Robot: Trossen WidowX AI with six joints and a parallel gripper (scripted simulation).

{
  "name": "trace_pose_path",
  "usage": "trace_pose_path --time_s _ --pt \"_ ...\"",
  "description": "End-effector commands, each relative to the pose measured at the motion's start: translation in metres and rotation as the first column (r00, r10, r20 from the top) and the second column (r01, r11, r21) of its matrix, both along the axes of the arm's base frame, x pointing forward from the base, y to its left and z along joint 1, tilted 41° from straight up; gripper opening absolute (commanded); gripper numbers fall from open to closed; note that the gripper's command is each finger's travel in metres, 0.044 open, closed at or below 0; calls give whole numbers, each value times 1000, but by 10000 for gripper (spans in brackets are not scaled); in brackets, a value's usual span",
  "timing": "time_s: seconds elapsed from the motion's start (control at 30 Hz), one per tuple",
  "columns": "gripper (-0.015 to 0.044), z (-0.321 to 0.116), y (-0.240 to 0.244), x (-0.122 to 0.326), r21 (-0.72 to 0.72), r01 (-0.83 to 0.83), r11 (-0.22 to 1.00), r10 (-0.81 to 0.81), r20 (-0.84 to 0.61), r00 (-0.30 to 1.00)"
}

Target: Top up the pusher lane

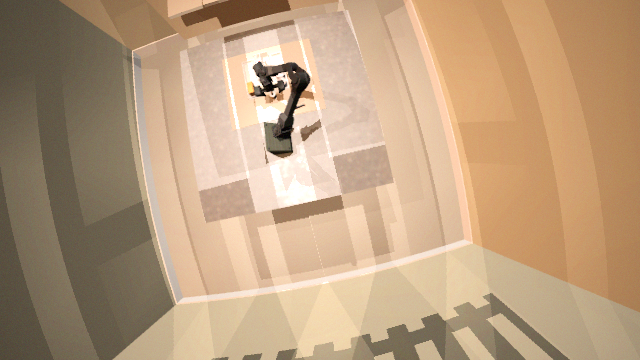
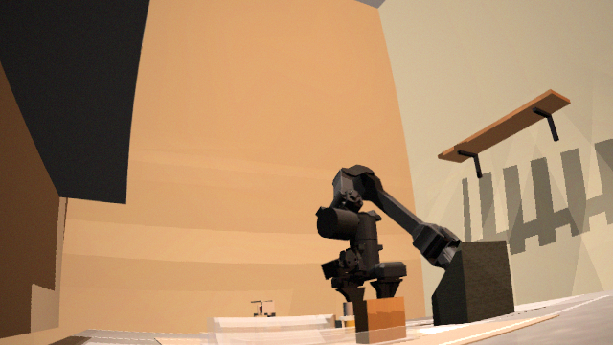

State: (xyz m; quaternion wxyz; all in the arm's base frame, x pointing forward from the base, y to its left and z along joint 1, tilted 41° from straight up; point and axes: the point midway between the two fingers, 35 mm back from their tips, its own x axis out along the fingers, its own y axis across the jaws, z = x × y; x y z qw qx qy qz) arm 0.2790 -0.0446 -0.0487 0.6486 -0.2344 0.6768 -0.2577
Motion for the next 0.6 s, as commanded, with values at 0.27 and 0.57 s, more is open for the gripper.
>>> trace_pose_path --time_s 0.27,0.57 --pt "335 -9 -8 -3 -4 -6 1000 6 -7 1000" --pt "138 -9 -8 -3 -4 -6 1000 6 -7 1000"
